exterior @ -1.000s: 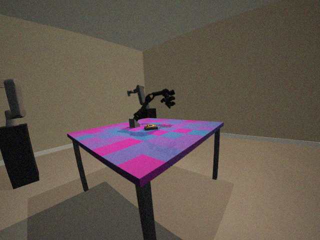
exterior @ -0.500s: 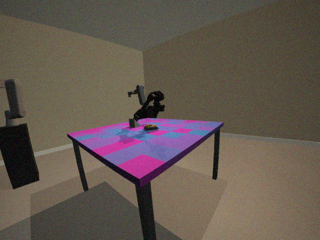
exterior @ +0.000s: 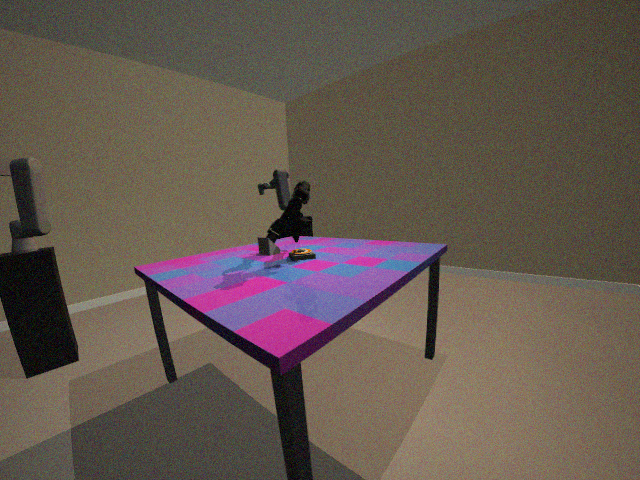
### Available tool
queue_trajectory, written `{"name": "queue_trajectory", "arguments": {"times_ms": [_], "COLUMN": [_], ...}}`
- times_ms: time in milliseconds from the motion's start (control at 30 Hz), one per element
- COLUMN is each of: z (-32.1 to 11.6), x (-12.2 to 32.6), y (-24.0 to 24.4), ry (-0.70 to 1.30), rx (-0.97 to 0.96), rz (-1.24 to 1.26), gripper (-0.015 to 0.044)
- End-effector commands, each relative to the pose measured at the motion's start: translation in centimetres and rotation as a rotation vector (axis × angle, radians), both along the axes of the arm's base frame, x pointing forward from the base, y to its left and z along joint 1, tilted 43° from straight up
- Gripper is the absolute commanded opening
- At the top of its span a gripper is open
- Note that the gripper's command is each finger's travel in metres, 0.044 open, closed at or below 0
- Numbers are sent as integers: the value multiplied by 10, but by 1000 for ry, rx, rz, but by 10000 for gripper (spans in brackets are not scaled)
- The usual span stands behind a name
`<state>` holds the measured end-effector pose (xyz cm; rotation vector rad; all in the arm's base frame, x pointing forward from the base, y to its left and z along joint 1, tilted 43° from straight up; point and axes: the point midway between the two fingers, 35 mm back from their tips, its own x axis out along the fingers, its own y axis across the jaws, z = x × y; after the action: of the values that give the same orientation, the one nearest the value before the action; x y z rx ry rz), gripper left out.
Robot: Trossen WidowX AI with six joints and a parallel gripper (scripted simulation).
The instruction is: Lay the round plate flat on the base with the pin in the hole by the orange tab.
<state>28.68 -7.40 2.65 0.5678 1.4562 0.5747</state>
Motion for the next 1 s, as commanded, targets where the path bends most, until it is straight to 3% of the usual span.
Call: {"name": "queue_trajectory", "arguments": {"times_ms": [0, 267, 967], "z": [-9, -35, -39], "x": [-1, -1, -20], "y": [8, 33, 32], "ry": [0, -1, 0], "rx": [11, 13, 13], "rz": [4, 4, 4], "gripper": [0, 0, 0]}}
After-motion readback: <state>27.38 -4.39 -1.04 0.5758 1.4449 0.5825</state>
